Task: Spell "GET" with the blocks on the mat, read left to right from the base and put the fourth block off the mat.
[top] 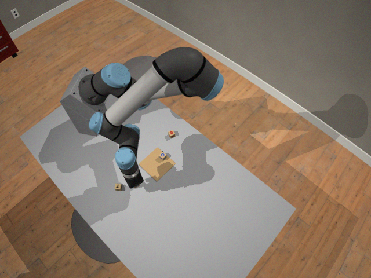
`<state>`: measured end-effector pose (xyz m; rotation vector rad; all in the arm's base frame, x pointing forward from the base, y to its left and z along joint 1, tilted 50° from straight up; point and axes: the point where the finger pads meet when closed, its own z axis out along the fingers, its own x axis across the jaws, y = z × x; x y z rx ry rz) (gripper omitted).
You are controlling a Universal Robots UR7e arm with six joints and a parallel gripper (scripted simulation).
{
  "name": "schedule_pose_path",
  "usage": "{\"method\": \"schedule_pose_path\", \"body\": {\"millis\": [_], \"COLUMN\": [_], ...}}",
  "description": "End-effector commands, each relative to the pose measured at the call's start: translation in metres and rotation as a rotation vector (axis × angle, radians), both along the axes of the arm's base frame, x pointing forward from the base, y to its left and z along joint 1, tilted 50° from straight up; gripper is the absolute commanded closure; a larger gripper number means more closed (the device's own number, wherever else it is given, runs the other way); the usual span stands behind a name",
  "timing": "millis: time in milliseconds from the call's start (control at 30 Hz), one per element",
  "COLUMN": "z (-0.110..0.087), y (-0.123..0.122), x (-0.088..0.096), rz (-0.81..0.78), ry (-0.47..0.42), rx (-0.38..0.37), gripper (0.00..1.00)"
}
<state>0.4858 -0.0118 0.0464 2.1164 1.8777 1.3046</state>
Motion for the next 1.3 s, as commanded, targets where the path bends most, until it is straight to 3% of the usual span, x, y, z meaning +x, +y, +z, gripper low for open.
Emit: {"method": "schedule_pose_path", "body": {"millis": [0,833,1267], "z": [0.0,0.0,-0.01], "y": [0.0,0.0,0.007], "x": [0.001,0.001,0.011], "rz": [0.001,0.001,0.002], "ry": [0.0,0.0,-0.001], "rx": [-0.001,-0.001,-0.002], "gripper": [0.0,0.0,0.0]}}
